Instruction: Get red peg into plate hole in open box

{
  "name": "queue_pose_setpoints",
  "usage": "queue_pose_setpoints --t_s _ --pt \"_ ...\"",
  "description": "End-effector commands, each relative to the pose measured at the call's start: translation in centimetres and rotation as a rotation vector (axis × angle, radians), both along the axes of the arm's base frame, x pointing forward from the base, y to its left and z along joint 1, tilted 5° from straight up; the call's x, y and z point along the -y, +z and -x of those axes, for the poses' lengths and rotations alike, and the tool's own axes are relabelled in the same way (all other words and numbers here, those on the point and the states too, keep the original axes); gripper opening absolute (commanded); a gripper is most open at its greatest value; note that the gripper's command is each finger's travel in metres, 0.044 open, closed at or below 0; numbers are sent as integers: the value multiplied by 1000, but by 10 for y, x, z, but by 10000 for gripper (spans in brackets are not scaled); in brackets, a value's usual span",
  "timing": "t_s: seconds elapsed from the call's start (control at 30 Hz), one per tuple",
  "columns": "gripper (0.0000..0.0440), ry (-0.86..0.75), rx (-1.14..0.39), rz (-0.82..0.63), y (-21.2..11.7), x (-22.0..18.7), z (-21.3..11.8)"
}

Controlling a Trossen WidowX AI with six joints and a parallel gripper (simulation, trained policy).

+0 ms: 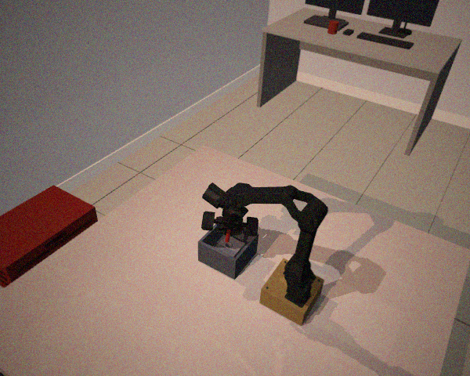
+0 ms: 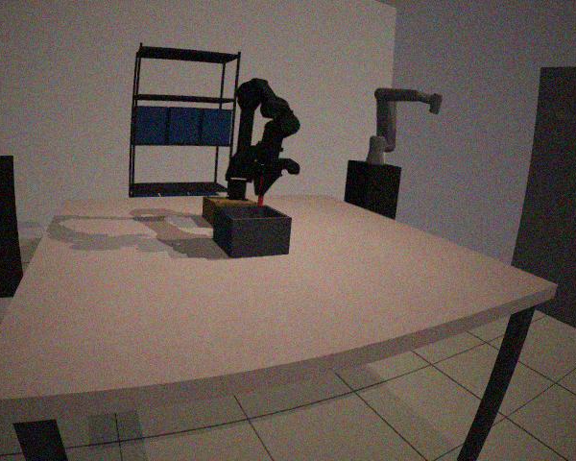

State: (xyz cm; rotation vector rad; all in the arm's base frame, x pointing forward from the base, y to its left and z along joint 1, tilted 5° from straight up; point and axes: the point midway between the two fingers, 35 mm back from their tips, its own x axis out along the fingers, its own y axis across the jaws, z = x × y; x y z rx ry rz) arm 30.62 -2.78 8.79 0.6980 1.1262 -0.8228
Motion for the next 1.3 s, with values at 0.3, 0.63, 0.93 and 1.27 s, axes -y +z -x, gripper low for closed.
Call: queue_pose_setpoints --t_s 0.3,0.63,0.93,1.27 --pt "12 -35 -45 -40 -27 21 -12" --pt "155 -9 -114 -39 -56 31 -16" --pt "348 4 -96 -10 -56 51 -44" --pt "440 -15 -10 45 -41 82 -74"
